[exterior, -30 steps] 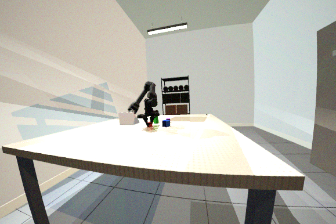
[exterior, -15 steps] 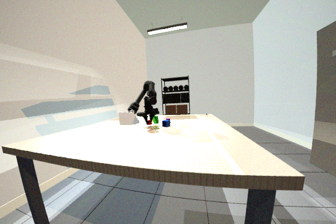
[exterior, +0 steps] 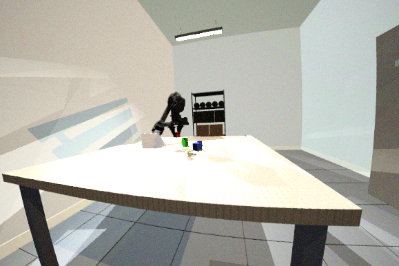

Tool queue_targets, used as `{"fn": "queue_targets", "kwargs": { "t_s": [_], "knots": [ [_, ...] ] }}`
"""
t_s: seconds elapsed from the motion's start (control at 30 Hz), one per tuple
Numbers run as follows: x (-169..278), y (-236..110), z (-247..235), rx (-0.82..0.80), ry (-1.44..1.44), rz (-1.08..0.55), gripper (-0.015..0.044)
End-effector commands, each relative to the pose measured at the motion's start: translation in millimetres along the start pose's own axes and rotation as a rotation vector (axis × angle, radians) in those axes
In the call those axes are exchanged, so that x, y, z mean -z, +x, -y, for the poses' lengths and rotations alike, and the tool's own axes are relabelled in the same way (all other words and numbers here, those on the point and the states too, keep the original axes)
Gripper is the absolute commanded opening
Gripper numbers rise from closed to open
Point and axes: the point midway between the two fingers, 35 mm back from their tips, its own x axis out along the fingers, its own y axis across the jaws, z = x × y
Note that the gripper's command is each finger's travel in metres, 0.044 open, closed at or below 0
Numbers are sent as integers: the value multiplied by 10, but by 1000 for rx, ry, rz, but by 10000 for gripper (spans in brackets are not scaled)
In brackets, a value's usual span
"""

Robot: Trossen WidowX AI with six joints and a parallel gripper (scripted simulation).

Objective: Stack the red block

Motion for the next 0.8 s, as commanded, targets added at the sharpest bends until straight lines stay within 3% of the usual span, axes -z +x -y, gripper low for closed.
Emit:
{"fn": "queue_targets", "kwargs": {
  "t_s": [0.0, 0.37, 0.77],
  "knots": [
    [-10, -219, 8, 6, -7, 9, 0],
    [2, -283, -37, 7, -7, 10, 0],
    [287, -306, -707, 9, -5, 12, 0]
  ]
}}
